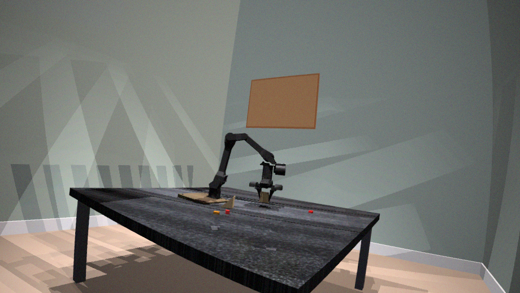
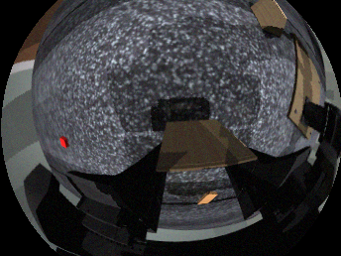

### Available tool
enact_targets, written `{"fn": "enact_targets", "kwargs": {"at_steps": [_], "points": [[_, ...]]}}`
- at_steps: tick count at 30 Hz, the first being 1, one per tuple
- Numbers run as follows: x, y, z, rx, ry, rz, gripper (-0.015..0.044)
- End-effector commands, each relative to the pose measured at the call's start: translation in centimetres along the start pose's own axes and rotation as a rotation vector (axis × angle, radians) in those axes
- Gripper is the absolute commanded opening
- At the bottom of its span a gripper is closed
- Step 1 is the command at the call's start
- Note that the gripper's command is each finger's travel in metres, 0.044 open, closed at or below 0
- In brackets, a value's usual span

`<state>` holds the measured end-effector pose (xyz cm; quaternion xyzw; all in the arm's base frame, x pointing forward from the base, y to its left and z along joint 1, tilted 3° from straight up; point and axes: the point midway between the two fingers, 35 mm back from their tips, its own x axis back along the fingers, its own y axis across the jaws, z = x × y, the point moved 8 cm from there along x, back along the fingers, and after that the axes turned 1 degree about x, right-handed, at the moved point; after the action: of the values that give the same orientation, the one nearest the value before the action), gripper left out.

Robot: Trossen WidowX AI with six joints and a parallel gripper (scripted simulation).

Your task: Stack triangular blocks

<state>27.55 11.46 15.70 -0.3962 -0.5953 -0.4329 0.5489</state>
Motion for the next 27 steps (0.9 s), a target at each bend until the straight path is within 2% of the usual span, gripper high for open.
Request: {"fn": "enact_targets", "kwargs": {"at_steps": [1,17,27], "points": [[0.0,0.0,0.0,0.003,0.005,-0.002,0.0000],[0.0,0.0,0.0,0.000,0.000,0.000,0.0000],[-1.5,0.0,0.0,-0.001,0.000,-0.004,0.0000]]}}
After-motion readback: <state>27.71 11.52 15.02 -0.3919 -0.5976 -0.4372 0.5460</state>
